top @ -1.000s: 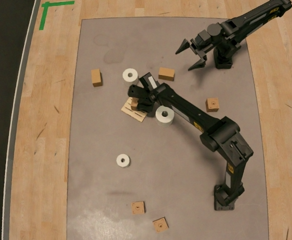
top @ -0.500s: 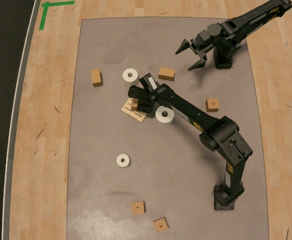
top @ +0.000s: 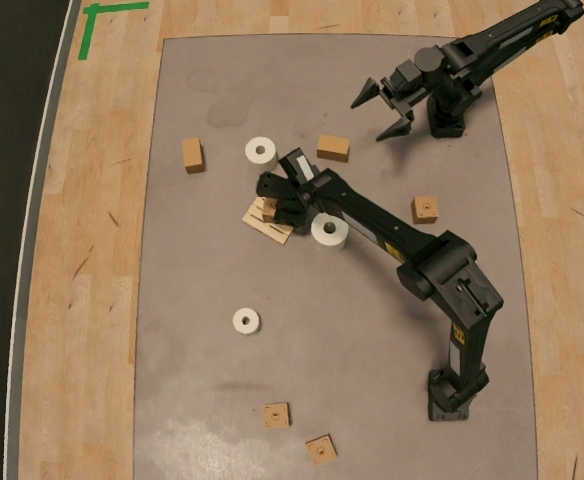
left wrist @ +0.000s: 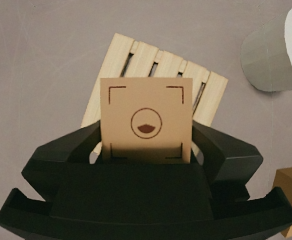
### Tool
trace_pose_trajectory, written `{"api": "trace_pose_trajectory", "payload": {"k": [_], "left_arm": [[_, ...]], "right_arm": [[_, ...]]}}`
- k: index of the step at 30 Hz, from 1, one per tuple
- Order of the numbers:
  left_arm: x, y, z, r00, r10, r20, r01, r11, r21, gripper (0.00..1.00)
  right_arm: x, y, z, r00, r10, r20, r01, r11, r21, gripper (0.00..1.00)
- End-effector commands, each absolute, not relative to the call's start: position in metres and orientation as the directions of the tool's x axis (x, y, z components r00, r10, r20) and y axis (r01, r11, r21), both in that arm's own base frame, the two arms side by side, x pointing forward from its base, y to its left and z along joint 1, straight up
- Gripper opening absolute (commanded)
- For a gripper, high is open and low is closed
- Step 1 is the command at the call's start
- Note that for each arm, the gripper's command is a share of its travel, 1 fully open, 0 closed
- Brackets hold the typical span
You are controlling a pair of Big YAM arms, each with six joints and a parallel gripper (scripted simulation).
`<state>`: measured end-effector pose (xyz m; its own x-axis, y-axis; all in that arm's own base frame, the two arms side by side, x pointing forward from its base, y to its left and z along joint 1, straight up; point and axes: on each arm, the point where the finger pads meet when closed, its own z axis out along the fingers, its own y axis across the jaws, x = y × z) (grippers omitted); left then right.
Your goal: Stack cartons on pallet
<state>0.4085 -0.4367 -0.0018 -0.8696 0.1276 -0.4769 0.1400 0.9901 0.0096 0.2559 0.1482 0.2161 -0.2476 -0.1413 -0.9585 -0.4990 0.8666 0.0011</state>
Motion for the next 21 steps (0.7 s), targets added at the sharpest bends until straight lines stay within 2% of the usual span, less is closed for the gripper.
{"api": "trace_pose_trajectory", "payload": {"k": [1, 7, 9, 10, 21], "left_arm": [[0.407, -0.447, -0.007, -0.865, 0.122, -0.487, 0.142, 0.990, -0.003, 0.50], [0.408, -0.448, 0.000, -0.861, 0.118, -0.495, 0.142, 0.990, -0.011, 0.50], [0.408, -0.448, 0.000, -0.861, 0.118, -0.495, 0.142, 0.990, -0.011, 0.73], [0.408, -0.448, 0.000, -0.861, 0.118, -0.494, 0.142, 0.990, -0.011, 0.79], [0.390, -0.444, 0.016, -0.867, 0.124, -0.483, 0.141, 0.990, 0.001, 0.79]], "right_arm": [[0.258, 0.148, 0.225, -0.236, -0.135, -0.962, -0.498, 0.867, 0.000, 1.00], [0.258, 0.148, 0.225, -0.236, -0.135, -0.962, -0.498, 0.867, 0.000, 1.00], [0.258, 0.148, 0.225, -0.236, -0.135, -0.962, -0.498, 0.867, 0.000, 1.00], [0.258, 0.148, 0.225, -0.236, -0.135, -0.962, -0.498, 0.867, 0.000, 1.00], [0.258, 0.148, 0.225, -0.236, -0.135, -0.962, -0.498, 0.867, 0.000, 1.00]]}}
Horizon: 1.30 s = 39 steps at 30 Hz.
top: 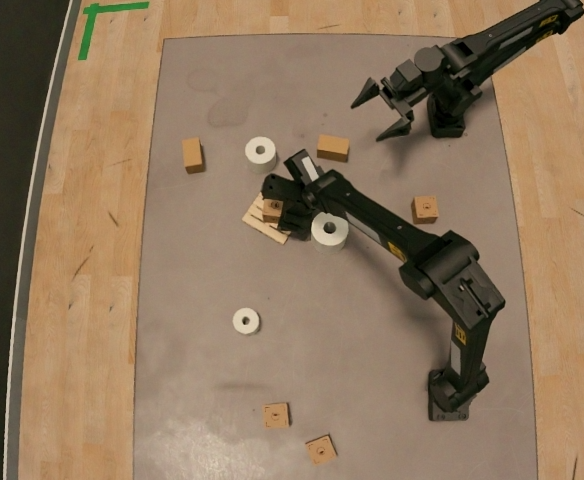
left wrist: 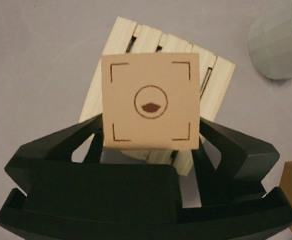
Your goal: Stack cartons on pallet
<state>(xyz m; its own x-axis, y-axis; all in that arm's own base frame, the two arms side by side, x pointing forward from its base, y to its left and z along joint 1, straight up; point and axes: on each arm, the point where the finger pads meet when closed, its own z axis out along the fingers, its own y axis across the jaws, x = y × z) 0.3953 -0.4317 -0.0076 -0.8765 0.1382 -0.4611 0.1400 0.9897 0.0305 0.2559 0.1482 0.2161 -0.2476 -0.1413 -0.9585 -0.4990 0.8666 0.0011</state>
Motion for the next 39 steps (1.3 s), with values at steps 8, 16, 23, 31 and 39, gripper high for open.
{"api": "trace_pose_trajectory", "payload": {"k": [8, 16, 23, 31, 39], "left_arm": [[0.386, -0.419, 0.022, -0.875, 0.124, -0.469, 0.129, 0.991, 0.020, 0.79], [0.363, -0.437, 0.089, -0.858, 0.112, -0.501, 0.141, 0.990, -0.020, 0.79], [0.338, -0.448, 0.184, -0.841, 0.081, -0.535, 0.143, 0.987, -0.075, 0.79], [0.344, -0.428, 0.129, -0.869, 0.115, -0.482, 0.129, 0.992, 0.004, 0.79], [0.360, -0.393, 0.133, -0.856, 0.155, -0.493, 0.167, 0.986, 0.020, 0.79]], "right_arm": [[0.258, 0.148, 0.225, -0.236, -0.135, -0.962, -0.498, 0.867, 0.000, 1.00], [0.258, 0.148, 0.225, -0.236, -0.135, -0.962, -0.498, 0.867, 0.000, 1.00], [0.258, 0.148, 0.225, -0.236, -0.135, -0.962, -0.498, 0.867, 0.000, 1.00], [0.258, 0.148, 0.225, -0.236, -0.135, -0.962, -0.498, 0.867, 0.000, 1.00], [0.258, 0.148, 0.225, -0.236, -0.135, -0.962, -0.498, 0.867, 0.000, 1.00]]}}
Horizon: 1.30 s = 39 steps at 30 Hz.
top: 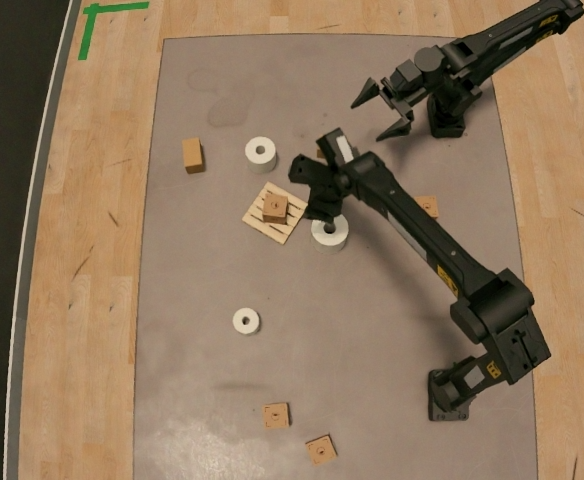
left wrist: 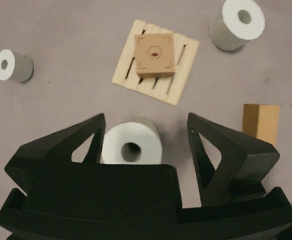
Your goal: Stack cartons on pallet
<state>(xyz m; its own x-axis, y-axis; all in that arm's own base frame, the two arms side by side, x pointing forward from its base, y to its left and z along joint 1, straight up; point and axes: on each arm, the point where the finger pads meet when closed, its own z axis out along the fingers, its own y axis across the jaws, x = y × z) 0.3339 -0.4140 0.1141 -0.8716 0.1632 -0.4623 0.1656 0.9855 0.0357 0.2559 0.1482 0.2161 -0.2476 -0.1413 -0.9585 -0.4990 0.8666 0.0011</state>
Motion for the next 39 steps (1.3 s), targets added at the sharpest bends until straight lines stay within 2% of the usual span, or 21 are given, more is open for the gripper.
{"api": "trace_pose_trajectory", "payload": {"k": [1, 5, 11, 20, 22, 28, 35, 39], "left_arm": [[0.367, -0.382, 0.132, -0.856, 0.160, -0.492, 0.169, 0.985, 0.026, 0.79], [0.385, -0.347, 0.126, -0.857, 0.167, -0.487, 0.169, 0.985, 0.040, 0.79], [0.425, -0.210, 0.103, -0.874, 0.112, -0.473, 0.104, 0.994, 0.044, 0.79], [0.410, -0.048, 0.071, -0.875, 0.006, -0.484, -0.009, 1.000, 0.029, 0.79], [0.410, -0.048, 0.071, -0.875, 0.006, -0.484, -0.009, 1.000, 0.029, 0.79], [0.385, 0.008, 0.058, -0.866, -0.044, -0.497, -0.063, 0.998, 0.021, 0.79], [0.373, 0.046, 0.058, -0.842, -0.095, -0.532, -0.117, 0.993, 0.008, 0.79], [0.370, 0.049, 0.055, -0.842, -0.104, -0.530, -0.125, 0.992, 0.004, 0.79]], "right_arm": [[0.258, 0.148, 0.225, -0.236, -0.135, -0.962, -0.498, 0.867, 0.000, 1.00], [0.258, 0.148, 0.225, -0.236, -0.135, -0.962, -0.498, 0.867, 0.000, 1.00], [0.264, 0.164, 0.253, -0.194, -0.132, -0.972, -0.531, 0.847, -0.009, 1.00], [0.297, 0.263, 0.327, -0.111, -0.111, -0.988, -0.664, 0.748, -0.010, 1.00], [0.297, 0.263, 0.327, -0.111, -0.111, -0.988, -0.664, 0.748, -0.010, 1.00], [0.321, 0.358, 0.335, -0.097, -0.124, -0.987, -0.746, 0.666, -0.010, 1.00], [0.335, 0.489, 0.274, -0.116, -0.189, -0.975, -0.827, 0.562, -0.010, 1.00], [0.333, 0.518, 0.251, -0.120, -0.207, -0.971, -0.843, 0.537, -0.010, 1.00]]}}
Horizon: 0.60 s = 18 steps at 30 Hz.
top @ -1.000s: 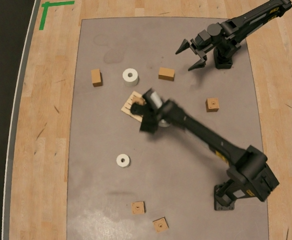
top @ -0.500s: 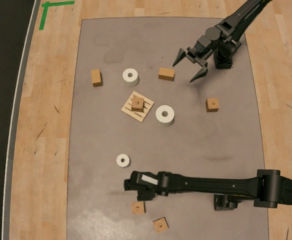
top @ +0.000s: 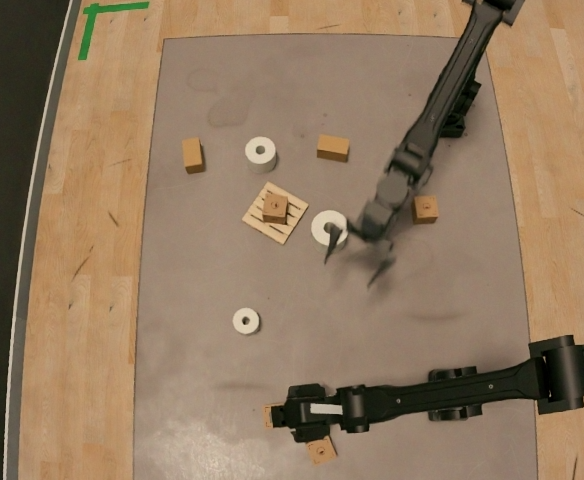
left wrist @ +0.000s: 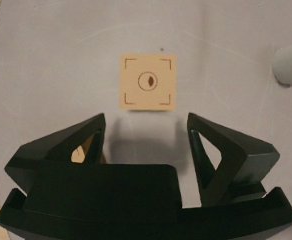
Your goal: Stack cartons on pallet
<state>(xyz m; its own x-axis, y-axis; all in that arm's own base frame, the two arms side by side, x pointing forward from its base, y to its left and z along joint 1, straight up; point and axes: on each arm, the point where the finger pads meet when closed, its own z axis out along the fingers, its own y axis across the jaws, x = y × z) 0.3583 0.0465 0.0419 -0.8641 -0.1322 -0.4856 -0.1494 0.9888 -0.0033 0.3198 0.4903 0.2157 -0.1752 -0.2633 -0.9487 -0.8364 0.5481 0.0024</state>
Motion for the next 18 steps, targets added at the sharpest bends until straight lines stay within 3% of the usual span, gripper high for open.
{"api": "trace_pose_trajectory", "payload": {"k": [1, 18], "left_arm": [[0.369, 0.045, 0.050, -0.850, -0.097, -0.518, -0.116, 0.993, 0.004, 0.79], [0.382, 0.048, 0.051, -0.844, -0.101, -0.526, -0.121, 0.993, 0.003, 0.79]], "right_arm": [[0.331, 0.529, 0.245, -0.119, -0.210, -0.971, -0.849, 0.527, -0.010, 1.00], [0.329, 0.561, 0.232, -0.109, -0.205, -0.973, -0.864, 0.503, -0.009, 1.00]]}}
